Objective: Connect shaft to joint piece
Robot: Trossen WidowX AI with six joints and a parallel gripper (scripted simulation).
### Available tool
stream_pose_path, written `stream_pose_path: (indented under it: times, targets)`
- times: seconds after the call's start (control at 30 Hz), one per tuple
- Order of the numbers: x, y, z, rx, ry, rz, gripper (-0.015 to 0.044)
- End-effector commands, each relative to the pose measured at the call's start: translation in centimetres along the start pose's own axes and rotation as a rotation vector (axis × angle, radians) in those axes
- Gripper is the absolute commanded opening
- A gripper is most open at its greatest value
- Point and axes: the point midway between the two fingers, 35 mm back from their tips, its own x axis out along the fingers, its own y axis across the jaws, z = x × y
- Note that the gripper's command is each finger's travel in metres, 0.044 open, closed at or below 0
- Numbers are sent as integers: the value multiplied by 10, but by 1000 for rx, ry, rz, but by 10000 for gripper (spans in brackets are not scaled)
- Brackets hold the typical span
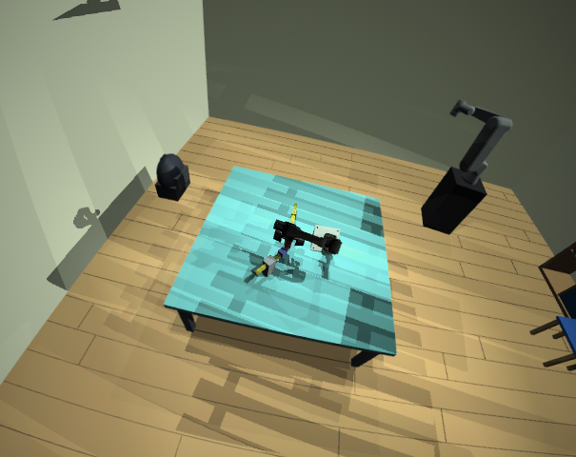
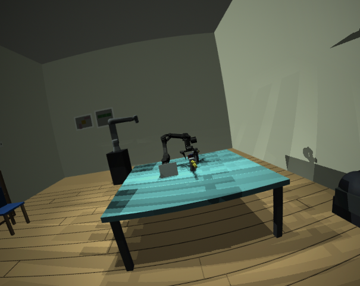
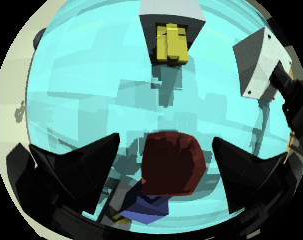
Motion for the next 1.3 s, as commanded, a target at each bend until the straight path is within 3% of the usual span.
stream_pose_path:
  times: [0.0, 0.3, 0.63, 1.27]
  targets:
    - [9, -1, 0, 7, 4, -4, 440]
    - [21, -2, 0, 7, 5, -4, 440]
    - [21, -2, 0, 7, 5, -4, 182]
    - [21, -2, 0, 7, 5, -4, 182]
